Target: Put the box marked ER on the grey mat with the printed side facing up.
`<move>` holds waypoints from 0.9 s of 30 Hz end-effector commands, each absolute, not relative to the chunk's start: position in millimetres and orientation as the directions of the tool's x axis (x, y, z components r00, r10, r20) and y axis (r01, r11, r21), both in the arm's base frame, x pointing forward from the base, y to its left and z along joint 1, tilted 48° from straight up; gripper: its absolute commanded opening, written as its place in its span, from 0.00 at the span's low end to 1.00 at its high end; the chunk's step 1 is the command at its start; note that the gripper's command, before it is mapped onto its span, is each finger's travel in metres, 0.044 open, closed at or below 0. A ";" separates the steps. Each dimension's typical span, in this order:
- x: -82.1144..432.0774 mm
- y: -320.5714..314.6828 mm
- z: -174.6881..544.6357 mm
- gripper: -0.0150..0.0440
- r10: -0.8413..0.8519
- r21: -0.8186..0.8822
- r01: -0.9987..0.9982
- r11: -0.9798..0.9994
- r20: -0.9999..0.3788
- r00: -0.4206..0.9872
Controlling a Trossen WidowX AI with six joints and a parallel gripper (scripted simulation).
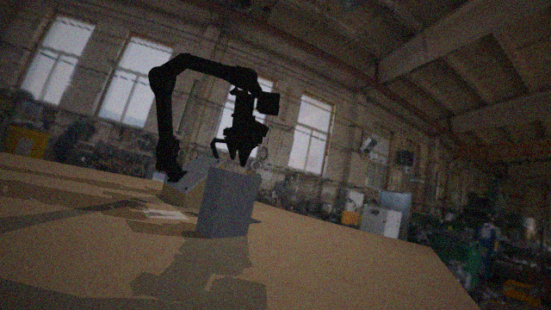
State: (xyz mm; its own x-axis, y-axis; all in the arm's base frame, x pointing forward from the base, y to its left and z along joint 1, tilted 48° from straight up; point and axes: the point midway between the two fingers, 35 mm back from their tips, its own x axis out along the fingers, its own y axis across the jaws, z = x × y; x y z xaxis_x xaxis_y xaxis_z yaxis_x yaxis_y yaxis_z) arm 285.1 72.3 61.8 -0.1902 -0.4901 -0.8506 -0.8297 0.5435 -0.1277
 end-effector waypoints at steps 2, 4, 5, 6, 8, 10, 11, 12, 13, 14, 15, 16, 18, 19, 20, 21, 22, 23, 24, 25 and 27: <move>287.7 76.2 60.4 1.00 -0.570 -0.111 -0.872 0.477 -0.794 -0.210; 288.2 77.2 60.1 1.00 -0.589 -0.105 -0.881 0.461 -0.779 -0.215; 288.3 77.3 60.0 1.00 -0.592 -0.105 -0.882 0.459 -0.777 -0.215; 288.3 77.3 60.0 1.00 -0.592 -0.105 -0.882 0.459 -0.777 -0.215; 288.3 77.3 60.0 1.00 -0.592 -0.105 -0.882 0.459 -0.777 -0.215; 287.4 77.6 59.0 1.00 -0.610 -0.106 -0.891 0.441 -0.764 -0.211; 286.4 78.1 57.8 1.00 -0.633 -0.108 -0.902 0.419 -0.747 -0.204; 285.2 78.7 56.4 1.00 -0.660 -0.109 -0.914 0.391 -0.726 -0.195; 284.2 79.4 55.2 1.00 -0.686 -0.110 -0.926 0.362 -0.704 -0.185; 283.2 80.1 54.0 1.00 -0.711 -0.110 -0.937 0.333 -0.682 -0.172; 282.4 80.9 52.9 1.00 -0.735 -0.109 -0.947 0.302 -0.659 -0.159; 281.6 81.8 51.9 1.00 -0.758 -0.107 -0.957 0.271 -0.636 -0.144; 280.8 83.1 50.6 1.00 -0.786 -0.103 -0.968 0.230 -0.606 -0.122; 280.7 83.3 50.5 1.00 -0.790 -0.103 -0.969 0.225 -0.602 -0.119; 280.7 83.3 50.5 1.00 -0.790 -0.103 -0.969 0.225 -0.602 -0.119; 280.7 83.3 50.5 1.00 -0.790 -0.103 -0.969 0.225 -0.602 -0.119; 280.7 83.3 50.5 1.00 -0.790 -0.103 -0.969 0.225 -0.602 -0.119; 280.7 83.3 50.5 1.00 -0.790 -0.103 -0.969 0.225 -0.602 -0.119; 280.7 83.3 50.5 1.00 -0.790 -0.103 -0.969 0.225 -0.602 -0.119; 280.8 83.7 49.9 1.00 -0.790 -0.102 -0.969 0.225 -0.602 -0.120; 281.5 86.7 45.5 1.00 -0.791 -0.100 -0.969 0.225 -0.600 -0.122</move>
